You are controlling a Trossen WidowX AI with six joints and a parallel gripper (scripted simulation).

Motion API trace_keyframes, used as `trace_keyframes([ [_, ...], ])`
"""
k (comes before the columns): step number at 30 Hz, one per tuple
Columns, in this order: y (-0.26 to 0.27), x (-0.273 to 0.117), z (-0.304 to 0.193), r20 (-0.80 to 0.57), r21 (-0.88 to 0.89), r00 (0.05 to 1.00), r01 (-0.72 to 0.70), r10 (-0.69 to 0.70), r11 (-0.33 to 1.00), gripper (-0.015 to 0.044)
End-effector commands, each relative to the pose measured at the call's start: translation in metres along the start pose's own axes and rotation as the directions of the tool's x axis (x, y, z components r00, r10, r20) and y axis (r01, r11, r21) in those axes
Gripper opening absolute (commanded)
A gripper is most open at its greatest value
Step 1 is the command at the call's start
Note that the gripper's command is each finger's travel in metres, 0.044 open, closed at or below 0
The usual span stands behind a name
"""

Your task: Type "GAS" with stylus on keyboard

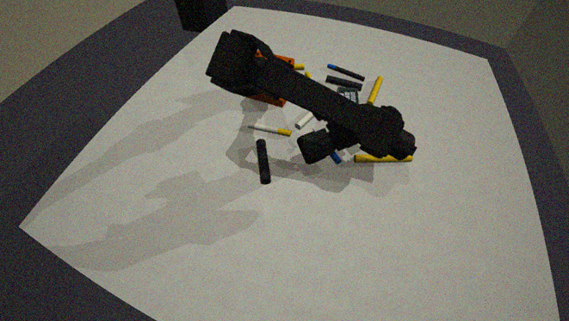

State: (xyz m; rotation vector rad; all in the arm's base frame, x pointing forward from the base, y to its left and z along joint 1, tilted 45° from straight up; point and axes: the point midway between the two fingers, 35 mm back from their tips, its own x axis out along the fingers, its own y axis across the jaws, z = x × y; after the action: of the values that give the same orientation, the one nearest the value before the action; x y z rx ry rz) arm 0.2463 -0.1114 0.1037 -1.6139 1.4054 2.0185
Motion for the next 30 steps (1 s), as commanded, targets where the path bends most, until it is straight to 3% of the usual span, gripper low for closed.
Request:
trace_keyframes([
  [1,-0.001,-0.021,0.011,-0.007,0.004,1.0,0.013,-0.013,1.0,0.0],
  [9,-0.001,-0.025,0.014,-0.009,0.019,1.0,0.013,-0.013,1.0,0.0],
  [19,-0.011,-0.027,0.017,0.028,0.359,0.998,0.049,-0.063,0.932,0.0],
  [30,-0.022,-0.029,0.022,0.069,0.686,0.99,0.04,-0.119,0.727,0.0],
])
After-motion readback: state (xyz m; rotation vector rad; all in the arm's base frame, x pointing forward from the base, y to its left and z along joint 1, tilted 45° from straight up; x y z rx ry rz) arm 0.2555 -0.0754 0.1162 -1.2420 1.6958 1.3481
